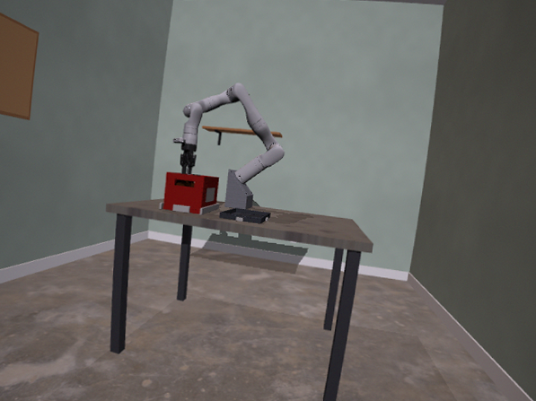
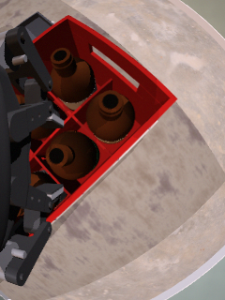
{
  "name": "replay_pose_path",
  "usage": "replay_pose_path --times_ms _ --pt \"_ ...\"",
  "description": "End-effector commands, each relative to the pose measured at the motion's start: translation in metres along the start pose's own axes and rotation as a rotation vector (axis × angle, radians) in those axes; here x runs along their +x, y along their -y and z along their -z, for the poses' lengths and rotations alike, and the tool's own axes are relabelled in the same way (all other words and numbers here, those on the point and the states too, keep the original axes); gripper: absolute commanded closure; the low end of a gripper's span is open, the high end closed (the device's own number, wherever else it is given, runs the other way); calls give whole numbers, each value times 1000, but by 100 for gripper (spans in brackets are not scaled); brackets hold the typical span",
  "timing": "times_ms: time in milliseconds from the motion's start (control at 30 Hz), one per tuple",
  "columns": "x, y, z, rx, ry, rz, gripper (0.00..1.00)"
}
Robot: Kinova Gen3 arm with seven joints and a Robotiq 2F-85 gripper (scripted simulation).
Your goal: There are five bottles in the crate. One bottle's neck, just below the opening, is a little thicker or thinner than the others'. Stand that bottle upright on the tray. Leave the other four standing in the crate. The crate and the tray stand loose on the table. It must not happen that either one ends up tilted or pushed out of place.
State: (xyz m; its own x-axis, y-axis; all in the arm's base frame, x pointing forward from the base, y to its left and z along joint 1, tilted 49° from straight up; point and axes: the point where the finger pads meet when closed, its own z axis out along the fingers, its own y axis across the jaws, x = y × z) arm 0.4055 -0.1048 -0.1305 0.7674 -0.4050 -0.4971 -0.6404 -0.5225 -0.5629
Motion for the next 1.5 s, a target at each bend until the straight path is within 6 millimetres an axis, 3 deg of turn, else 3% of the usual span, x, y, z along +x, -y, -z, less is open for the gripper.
replay_pose_path --times_ms 0,767,1467 --pt "0 0 -2 0 0 0 36" --pt "0 0 -25 0 0 0 36" --pt "0 0 -28 0 0 0 36"
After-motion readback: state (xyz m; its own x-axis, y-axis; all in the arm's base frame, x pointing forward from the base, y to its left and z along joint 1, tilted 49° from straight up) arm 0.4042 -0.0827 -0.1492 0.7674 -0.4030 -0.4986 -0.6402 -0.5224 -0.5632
